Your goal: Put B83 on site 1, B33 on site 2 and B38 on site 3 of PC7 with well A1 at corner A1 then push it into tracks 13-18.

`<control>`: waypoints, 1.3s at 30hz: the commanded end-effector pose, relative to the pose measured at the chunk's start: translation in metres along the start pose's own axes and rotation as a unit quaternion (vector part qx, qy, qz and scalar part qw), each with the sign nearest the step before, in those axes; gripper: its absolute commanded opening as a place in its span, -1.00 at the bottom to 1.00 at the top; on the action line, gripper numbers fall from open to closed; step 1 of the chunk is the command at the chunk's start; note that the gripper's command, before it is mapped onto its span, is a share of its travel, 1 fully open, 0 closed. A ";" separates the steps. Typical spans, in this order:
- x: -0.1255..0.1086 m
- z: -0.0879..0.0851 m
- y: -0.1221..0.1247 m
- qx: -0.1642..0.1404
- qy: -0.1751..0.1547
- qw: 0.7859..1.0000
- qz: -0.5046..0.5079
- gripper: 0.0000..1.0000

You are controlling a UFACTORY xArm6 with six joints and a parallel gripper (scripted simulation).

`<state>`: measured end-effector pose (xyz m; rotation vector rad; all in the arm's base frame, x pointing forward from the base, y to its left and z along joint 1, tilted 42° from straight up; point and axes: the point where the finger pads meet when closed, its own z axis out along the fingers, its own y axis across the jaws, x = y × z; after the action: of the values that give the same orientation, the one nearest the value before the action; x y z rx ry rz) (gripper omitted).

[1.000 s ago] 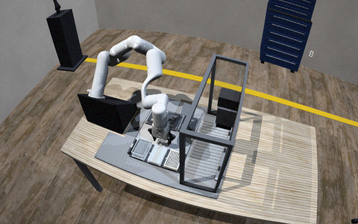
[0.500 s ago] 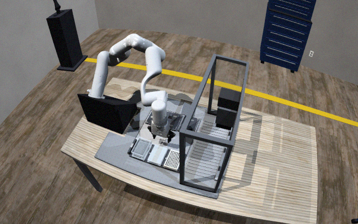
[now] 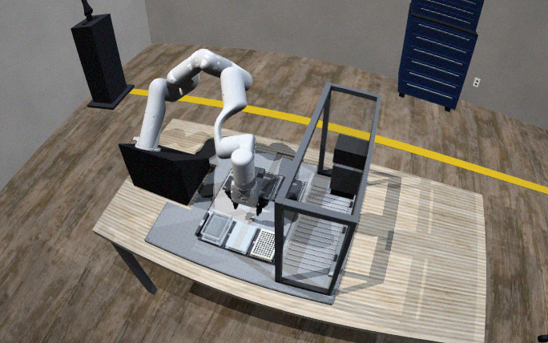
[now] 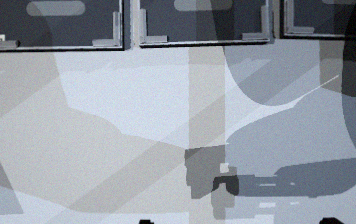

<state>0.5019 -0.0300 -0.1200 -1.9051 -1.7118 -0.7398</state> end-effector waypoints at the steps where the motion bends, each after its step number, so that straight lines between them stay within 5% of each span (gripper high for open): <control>1: 0.000 -0.009 0.002 -0.002 -0.001 1.000 -0.001 1.00; 25: 0.000 -0.045 0.002 -0.002 -0.001 1.000 -0.001 1.00; 34: 0.000 -0.045 0.002 -0.002 -0.001 1.000 -0.001 1.00; 39: -0.025 -0.046 0.002 -0.002 -0.001 1.000 -0.001 1.00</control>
<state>0.4981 -0.0666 -0.0940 -1.9053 -1.7138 -0.7409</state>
